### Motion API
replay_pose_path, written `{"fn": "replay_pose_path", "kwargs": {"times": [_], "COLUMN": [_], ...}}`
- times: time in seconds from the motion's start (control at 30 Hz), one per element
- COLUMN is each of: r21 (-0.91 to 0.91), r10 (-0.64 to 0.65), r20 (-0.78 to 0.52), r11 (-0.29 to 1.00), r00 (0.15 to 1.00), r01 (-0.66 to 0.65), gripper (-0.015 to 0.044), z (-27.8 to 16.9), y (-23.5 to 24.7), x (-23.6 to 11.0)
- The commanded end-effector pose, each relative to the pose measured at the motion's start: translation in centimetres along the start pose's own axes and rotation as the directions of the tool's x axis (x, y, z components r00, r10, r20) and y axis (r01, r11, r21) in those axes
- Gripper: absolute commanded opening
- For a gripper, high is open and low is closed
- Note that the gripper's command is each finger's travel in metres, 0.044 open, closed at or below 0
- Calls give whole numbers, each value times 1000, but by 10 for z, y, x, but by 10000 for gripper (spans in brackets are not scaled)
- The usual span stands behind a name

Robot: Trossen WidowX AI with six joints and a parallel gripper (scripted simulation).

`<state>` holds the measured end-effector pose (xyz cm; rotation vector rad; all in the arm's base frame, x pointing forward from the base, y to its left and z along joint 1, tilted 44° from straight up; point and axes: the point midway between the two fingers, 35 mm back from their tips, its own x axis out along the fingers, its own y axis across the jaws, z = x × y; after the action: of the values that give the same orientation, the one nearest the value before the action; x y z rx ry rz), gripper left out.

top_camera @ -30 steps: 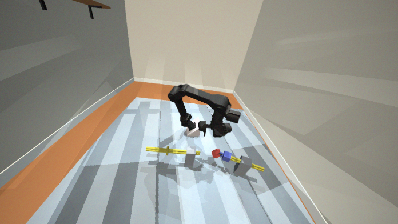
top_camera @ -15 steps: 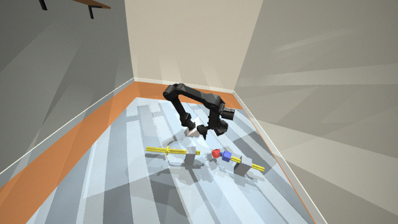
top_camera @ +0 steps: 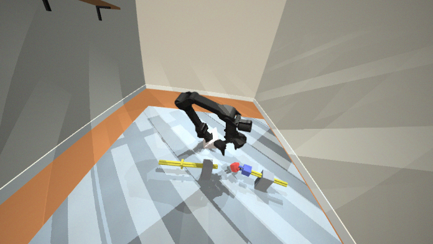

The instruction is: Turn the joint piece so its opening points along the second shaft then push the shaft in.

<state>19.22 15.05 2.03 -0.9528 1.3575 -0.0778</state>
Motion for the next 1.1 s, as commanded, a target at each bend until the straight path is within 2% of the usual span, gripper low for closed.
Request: {"fn": "replay_pose_path", "kwargs": {"times": [0.0,0.37,0.5,1.07], "r21": [-8,-8,-7,-5], "r10": [-5,-8,-8,-9], "r20": [-5,-5,-5,-2], "r11": [1000,1000,1000,1000], "r00": [1000,1000,1000,1000], "r01": [5,8,8,9], "gripper": [440,440,440,440], "z": [-4,-18,-20,46], "y": [-1,-2,-2,-3], "x": [14,58,64,82]}}
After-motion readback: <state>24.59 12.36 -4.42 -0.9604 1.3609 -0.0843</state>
